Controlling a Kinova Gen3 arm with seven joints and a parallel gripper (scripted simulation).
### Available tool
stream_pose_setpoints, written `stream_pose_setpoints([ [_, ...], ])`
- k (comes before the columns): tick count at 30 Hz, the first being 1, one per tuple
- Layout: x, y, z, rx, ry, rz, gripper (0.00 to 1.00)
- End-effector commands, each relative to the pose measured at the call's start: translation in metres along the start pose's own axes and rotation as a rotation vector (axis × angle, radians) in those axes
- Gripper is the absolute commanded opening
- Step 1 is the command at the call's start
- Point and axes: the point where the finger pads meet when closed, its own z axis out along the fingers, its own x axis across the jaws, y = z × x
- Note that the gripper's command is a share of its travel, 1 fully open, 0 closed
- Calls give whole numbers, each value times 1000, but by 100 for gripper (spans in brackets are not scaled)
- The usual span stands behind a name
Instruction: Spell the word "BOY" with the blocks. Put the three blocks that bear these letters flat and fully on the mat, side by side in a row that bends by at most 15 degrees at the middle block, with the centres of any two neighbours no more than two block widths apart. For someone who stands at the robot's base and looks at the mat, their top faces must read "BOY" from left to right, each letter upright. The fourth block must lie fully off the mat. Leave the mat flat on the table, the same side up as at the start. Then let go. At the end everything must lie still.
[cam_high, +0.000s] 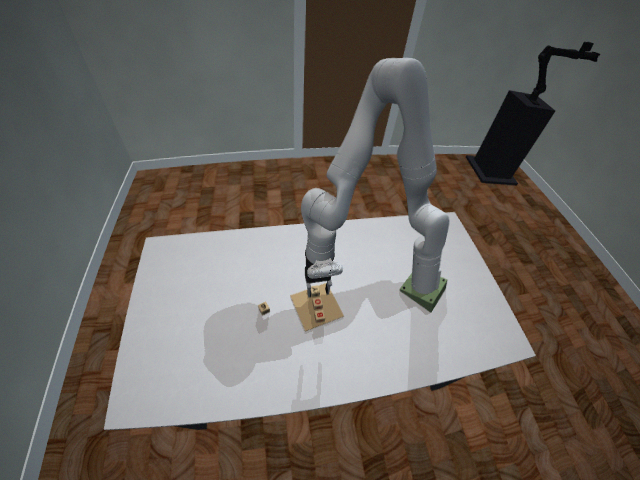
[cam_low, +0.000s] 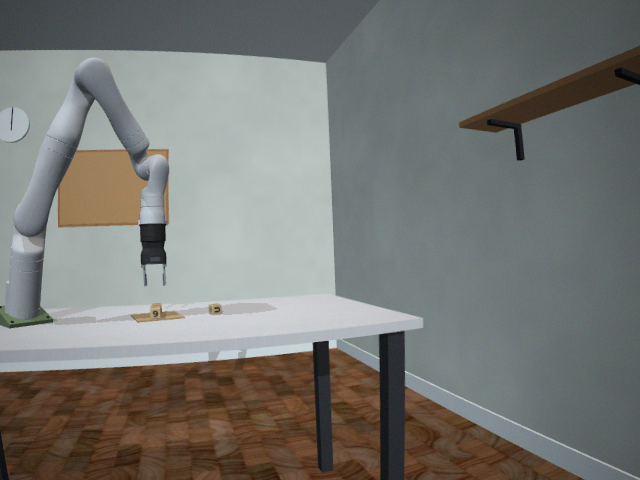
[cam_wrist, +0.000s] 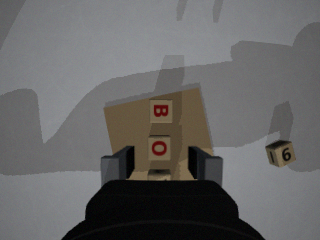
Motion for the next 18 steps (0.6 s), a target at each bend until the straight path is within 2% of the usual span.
stream_pose_setpoints([
  [1, 0, 0, -1, 0, 2, 0, 100],
  [8, 0, 0, -7, 0, 2, 0, 100],
  [18, 0, 0, -41, 0, 2, 0, 100],
])
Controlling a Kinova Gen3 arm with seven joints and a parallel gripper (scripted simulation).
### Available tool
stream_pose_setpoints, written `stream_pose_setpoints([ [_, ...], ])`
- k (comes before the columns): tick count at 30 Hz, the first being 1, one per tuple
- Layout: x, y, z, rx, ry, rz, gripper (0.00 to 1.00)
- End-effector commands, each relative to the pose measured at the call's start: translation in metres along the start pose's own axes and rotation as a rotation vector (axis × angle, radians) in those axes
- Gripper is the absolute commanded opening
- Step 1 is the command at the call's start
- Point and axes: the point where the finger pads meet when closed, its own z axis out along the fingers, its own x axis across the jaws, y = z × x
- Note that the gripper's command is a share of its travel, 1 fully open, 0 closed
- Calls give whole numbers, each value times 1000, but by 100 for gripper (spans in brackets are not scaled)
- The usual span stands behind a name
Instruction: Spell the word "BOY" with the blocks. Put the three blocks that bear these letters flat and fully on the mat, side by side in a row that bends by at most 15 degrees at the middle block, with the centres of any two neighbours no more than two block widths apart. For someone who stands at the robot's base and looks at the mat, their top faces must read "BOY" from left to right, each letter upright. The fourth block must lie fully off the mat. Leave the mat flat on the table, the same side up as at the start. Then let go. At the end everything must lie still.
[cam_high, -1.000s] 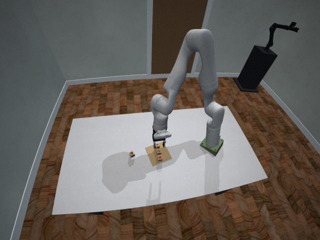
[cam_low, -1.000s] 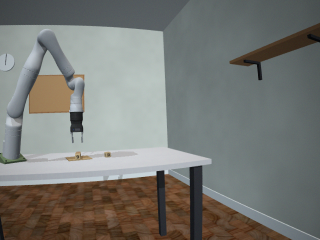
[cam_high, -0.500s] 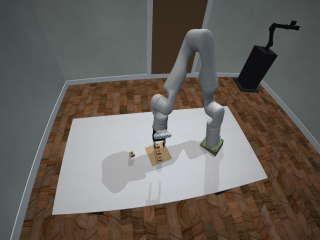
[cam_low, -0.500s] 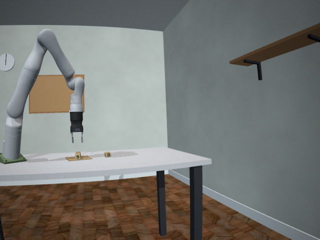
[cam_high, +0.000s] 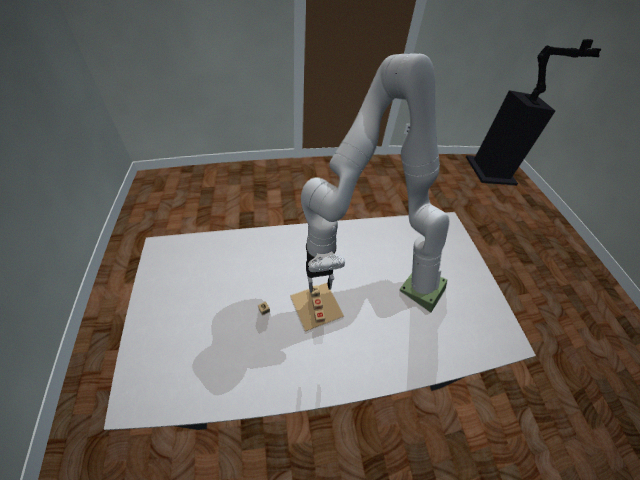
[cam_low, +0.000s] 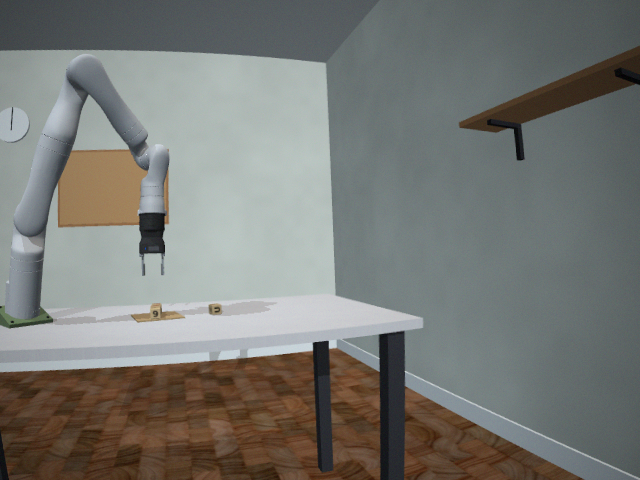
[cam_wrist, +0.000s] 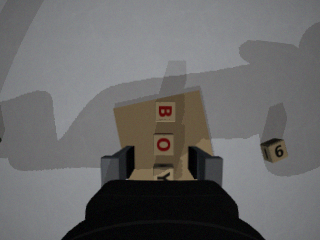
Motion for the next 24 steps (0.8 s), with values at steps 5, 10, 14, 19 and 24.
stream_pose_setpoints([
  [5, 4, -1, -36, 6, 18, 2, 100],
  [10, 4, -1, -52, 6, 18, 2, 100],
  [14, 4, -1, -56, 6, 18, 2, 100],
  [19, 4, -1, -57, 6, 18, 2, 100],
  [24, 4, -1, -57, 6, 18, 2, 100],
])
